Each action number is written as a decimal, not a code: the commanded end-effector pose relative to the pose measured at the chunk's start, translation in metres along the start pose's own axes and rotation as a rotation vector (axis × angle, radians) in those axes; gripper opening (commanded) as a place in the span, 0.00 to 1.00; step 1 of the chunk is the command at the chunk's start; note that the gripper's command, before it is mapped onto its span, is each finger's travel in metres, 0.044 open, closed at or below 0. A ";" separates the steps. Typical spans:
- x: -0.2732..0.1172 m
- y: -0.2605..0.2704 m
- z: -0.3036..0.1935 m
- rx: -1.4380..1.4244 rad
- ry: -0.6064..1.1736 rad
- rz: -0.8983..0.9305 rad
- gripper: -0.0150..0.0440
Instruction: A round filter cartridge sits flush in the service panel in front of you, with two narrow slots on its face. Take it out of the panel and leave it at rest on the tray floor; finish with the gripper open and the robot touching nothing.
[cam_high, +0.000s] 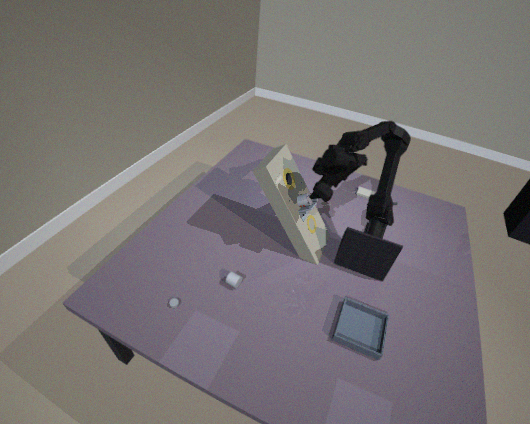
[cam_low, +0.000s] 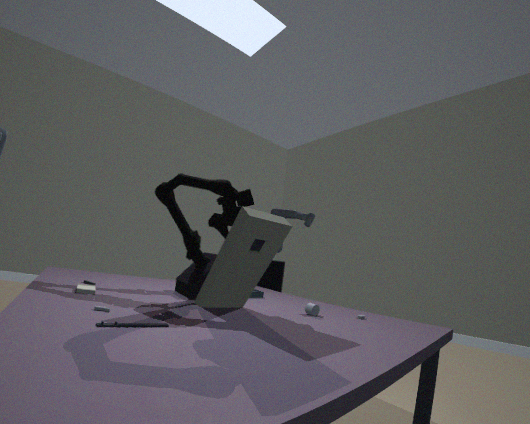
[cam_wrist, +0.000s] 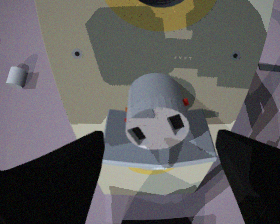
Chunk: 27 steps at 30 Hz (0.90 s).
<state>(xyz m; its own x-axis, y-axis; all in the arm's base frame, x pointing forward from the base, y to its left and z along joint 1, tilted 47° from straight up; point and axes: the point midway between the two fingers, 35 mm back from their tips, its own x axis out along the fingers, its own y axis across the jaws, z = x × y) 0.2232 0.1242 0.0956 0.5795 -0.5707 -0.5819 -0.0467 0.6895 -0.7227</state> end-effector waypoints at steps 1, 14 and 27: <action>0.008 0.000 -0.004 -0.006 0.012 -0.001 0.77; 0.030 0.000 -0.004 -0.005 0.012 0.000 0.77; 0.048 -0.001 -0.004 -0.004 0.010 -0.005 0.77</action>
<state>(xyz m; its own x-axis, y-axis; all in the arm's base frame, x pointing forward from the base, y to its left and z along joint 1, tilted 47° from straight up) 0.2468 0.0985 0.0699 0.5719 -0.5730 -0.5870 -0.0435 0.6934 -0.7193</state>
